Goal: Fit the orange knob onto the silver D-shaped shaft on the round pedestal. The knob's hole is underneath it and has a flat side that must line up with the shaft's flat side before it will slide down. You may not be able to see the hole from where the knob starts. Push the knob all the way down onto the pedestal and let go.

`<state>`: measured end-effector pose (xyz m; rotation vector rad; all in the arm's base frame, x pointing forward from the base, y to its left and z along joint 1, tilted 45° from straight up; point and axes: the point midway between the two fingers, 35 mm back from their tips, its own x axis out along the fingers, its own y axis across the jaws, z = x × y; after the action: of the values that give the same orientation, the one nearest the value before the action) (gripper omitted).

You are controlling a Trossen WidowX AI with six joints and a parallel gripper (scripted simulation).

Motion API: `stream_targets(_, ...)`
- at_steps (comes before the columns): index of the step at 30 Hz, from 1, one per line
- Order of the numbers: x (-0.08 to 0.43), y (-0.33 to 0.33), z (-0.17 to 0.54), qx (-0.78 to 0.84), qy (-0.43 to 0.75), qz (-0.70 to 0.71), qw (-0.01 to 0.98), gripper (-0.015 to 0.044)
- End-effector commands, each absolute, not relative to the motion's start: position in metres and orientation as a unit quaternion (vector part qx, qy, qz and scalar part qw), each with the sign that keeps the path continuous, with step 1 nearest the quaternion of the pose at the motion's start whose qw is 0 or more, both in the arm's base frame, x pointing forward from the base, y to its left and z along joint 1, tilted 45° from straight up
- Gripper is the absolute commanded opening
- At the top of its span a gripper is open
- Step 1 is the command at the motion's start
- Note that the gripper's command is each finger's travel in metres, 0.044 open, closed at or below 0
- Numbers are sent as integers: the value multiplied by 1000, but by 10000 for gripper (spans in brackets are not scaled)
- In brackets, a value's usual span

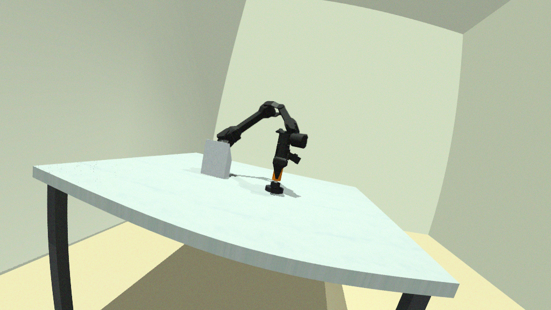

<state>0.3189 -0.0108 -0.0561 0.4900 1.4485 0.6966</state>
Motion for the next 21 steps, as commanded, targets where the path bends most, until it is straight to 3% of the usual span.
stream_targets(1,318,-8,-58,221,642,308,666,0)
stream_targets(20,318,-3,-63,217,642,309,667,0)
stream_targets(21,318,-3,-63,217,642,309,667,26)
